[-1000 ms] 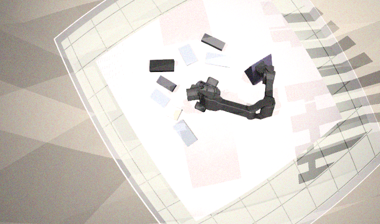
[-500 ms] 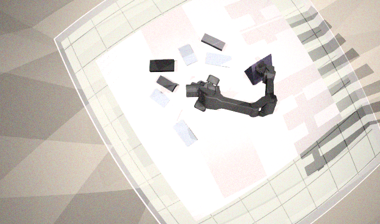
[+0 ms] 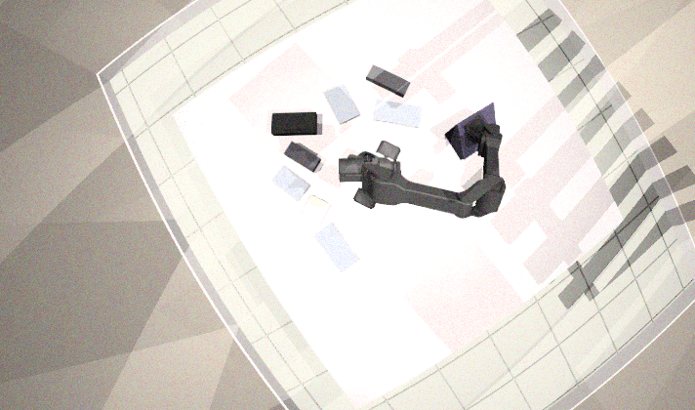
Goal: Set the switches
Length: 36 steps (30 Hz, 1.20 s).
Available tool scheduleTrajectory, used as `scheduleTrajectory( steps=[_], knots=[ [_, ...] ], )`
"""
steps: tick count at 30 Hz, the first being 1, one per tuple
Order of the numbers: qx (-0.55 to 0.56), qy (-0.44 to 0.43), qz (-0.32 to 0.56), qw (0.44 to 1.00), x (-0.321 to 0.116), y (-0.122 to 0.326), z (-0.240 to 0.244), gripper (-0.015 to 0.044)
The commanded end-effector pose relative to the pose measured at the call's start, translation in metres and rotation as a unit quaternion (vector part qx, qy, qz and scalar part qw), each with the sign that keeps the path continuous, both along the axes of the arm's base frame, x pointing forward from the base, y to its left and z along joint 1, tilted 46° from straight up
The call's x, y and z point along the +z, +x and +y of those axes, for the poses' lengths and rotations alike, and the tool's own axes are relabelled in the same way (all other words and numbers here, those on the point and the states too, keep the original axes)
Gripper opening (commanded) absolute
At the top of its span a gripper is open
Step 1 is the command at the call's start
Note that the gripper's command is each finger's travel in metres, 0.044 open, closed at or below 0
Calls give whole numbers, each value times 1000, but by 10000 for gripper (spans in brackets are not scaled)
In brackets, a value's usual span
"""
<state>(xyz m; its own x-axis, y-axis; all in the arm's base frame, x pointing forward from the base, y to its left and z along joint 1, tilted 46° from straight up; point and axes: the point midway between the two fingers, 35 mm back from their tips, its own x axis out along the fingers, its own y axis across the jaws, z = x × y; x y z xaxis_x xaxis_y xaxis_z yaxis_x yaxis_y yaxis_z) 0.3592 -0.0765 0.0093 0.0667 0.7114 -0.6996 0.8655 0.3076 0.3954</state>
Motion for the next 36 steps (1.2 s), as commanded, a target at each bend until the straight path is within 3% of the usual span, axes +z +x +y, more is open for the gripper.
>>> scheduleTrajectory(
  steps=[1, 7, 24, 26, 36],
  knots=[
    [2, -2, -3, 1000, 1, 0, -1, 0],
    [2, -2, -3, 1000, 1, 0, -1, 0],
    [0, 0, 0, 1000, 0, 0, 0, 440],
    [0, 0, 0, 1000, 0, 0, 0, 440],
    [0, 0, 0, 1000, 56, -8, -56, 177]
  ],
)
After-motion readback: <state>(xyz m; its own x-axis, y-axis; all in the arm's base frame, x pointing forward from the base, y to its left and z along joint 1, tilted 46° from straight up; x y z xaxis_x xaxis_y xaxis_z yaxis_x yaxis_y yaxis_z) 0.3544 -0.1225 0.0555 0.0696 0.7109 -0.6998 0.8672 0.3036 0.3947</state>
